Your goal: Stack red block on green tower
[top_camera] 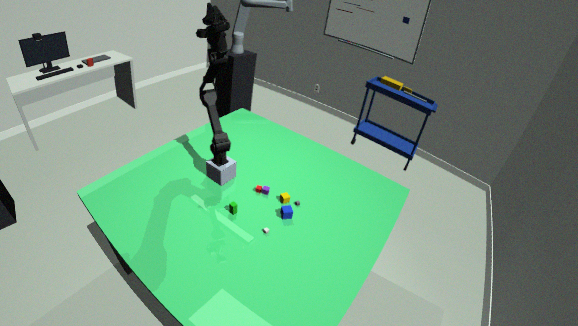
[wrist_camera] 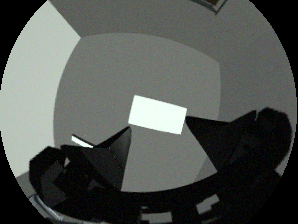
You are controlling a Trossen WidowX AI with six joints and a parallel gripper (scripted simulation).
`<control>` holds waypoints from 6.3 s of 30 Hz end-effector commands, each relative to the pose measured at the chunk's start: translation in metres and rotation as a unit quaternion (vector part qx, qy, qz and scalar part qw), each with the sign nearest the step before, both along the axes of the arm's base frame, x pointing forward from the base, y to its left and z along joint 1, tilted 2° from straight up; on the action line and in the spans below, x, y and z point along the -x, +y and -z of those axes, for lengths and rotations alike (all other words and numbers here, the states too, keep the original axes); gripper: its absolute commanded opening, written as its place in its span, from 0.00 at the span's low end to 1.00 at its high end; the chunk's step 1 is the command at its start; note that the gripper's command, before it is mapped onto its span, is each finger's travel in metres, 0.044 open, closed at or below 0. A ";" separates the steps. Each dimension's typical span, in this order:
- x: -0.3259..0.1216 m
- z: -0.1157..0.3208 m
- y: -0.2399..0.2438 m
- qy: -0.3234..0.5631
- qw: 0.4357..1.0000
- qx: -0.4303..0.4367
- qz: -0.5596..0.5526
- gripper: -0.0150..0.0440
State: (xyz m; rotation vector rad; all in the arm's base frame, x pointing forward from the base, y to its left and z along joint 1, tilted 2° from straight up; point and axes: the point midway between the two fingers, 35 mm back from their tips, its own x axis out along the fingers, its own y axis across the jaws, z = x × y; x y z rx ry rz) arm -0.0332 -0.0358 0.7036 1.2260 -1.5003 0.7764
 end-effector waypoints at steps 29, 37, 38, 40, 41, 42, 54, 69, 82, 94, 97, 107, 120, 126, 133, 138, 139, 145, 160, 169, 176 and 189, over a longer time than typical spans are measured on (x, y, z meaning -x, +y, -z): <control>-0.411 0.353 0.056 0.749 0.580 0.313 0.072 1.00; -0.392 0.520 0.105 0.796 0.304 0.522 0.026 1.00; -0.383 0.540 0.110 0.792 0.266 0.549 0.017 1.00; -0.362 0.578 0.119 0.777 0.187 0.601 -0.005 1.00; -0.349 0.596 0.122 0.766 0.147 0.626 -0.018 1.00; -0.335 0.613 0.125 0.752 0.106 0.650 -0.032 1.00; -0.241 0.683 0.117 0.635 -0.111 0.755 -0.123 1.00; -0.239 0.724 0.116 0.635 -0.111 0.755 -0.123 1.00; -0.239 0.743 0.116 0.635 -0.111 0.755 -0.123 1.00; -0.238 0.758 0.116 0.635 -0.111 0.755 -0.123 1.00; -0.238 0.758 0.116 0.635 -0.111 0.755 -0.123 1.00; -0.238 0.758 0.116 0.635 -0.111 0.755 -0.123 0.96; -0.238 0.758 0.116 0.635 -0.111 0.755 -0.123 0.41; -0.238 0.757 0.116 0.635 -0.111 0.755 -0.123 0.31; -0.239 0.737 0.116 0.635 -0.111 0.755 -0.123 0.25; -0.240 0.713 0.115 0.635 -0.111 0.755 -0.123 0.25; -0.240 0.708 0.115 0.635 -0.111 0.755 -0.123 0.25; -0.241 0.678 0.114 0.635 -0.111 0.755 -0.123 0.25; -0.243 0.638 0.114 0.635 -0.111 0.755 -0.123 0.25; -0.254 0.638 0.092 0.643 -0.111 0.748 -0.122 0.25; -0.265 0.638 0.065 0.645 -0.112 0.747 -0.121 0.25; -0.276 0.640 0.012 0.643 -0.108 0.748 -0.122 0.25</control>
